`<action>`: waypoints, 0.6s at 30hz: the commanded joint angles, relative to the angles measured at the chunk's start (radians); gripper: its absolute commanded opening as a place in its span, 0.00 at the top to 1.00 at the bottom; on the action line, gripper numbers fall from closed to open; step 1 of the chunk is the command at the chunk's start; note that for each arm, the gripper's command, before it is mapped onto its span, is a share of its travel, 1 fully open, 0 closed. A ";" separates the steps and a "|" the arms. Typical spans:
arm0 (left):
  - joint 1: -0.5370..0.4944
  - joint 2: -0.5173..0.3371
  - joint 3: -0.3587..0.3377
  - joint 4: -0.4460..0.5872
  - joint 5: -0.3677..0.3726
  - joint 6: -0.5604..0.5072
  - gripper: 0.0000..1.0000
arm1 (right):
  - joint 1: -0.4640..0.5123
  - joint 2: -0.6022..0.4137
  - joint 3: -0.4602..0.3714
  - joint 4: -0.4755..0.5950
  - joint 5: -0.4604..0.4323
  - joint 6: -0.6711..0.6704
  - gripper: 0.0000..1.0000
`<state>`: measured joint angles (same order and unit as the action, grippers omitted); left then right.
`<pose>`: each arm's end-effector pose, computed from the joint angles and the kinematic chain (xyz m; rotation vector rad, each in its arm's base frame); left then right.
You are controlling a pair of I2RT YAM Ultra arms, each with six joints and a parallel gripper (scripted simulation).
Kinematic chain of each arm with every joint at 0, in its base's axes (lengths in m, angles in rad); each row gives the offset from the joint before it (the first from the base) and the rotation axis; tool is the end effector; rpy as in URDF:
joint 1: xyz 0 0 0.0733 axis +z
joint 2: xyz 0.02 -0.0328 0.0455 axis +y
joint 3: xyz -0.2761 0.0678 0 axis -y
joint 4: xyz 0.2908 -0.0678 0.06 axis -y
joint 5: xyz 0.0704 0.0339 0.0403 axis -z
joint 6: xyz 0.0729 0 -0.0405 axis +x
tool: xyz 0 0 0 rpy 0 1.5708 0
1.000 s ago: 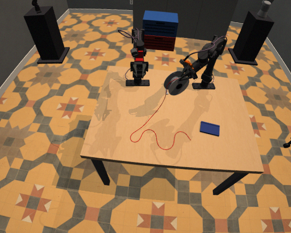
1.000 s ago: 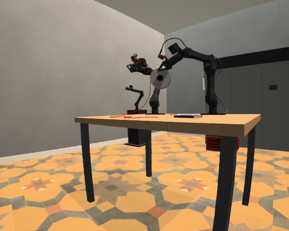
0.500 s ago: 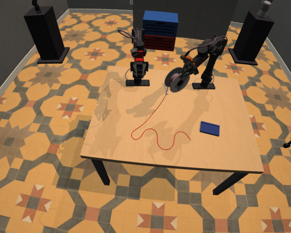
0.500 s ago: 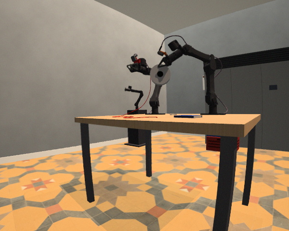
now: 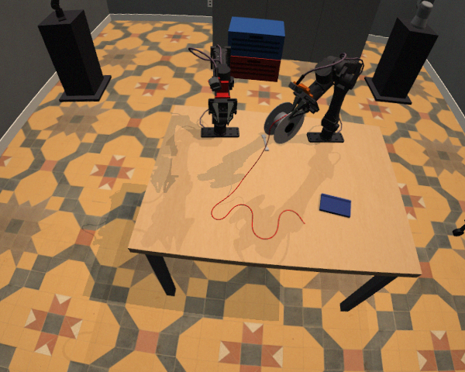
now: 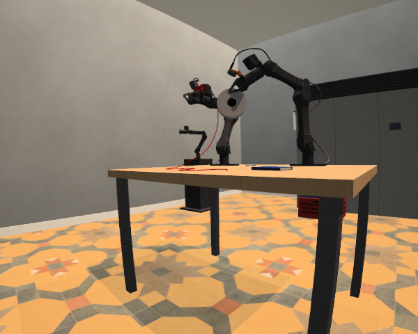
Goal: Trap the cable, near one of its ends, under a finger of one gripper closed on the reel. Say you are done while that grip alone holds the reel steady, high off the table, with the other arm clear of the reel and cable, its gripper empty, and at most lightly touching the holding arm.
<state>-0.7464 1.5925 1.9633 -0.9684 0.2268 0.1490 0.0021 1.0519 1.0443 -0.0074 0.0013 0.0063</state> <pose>0.2775 -0.2775 0.4764 1.0752 1.9317 -0.5838 0.3176 0.0017 0.4140 0.0043 1.5858 0.0055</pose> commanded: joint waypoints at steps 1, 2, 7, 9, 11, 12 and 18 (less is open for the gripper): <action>-0.015 0.003 0.069 0.001 -0.020 -0.032 1.00 | -0.013 -0.021 -0.011 0.017 -0.006 -0.014 0.70; -0.017 0.006 0.078 -0.004 -0.024 -0.034 1.00 | -0.013 -0.021 -0.011 0.017 -0.006 -0.014 0.70; -0.024 0.020 0.120 -0.030 -0.043 -0.045 1.00 | -0.013 -0.021 -0.011 0.017 -0.006 -0.014 0.70; -0.027 0.024 0.134 -0.038 -0.049 -0.049 1.00 | -0.013 -0.021 -0.011 0.017 -0.006 -0.014 0.70; -0.028 0.026 0.141 -0.041 -0.051 -0.050 1.00 | -0.013 -0.021 -0.011 0.017 -0.006 -0.014 0.70; -0.028 0.026 0.141 -0.041 -0.051 -0.050 1.00 | -0.013 -0.021 -0.011 0.017 -0.006 -0.014 0.70; -0.033 0.032 0.169 -0.049 -0.063 -0.057 1.00 | -0.013 -0.021 -0.011 0.017 -0.006 -0.014 0.70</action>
<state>-0.7677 1.6287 2.0819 -1.0412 0.1703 0.1131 0.0021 1.0519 1.0443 -0.0074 0.0013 0.0063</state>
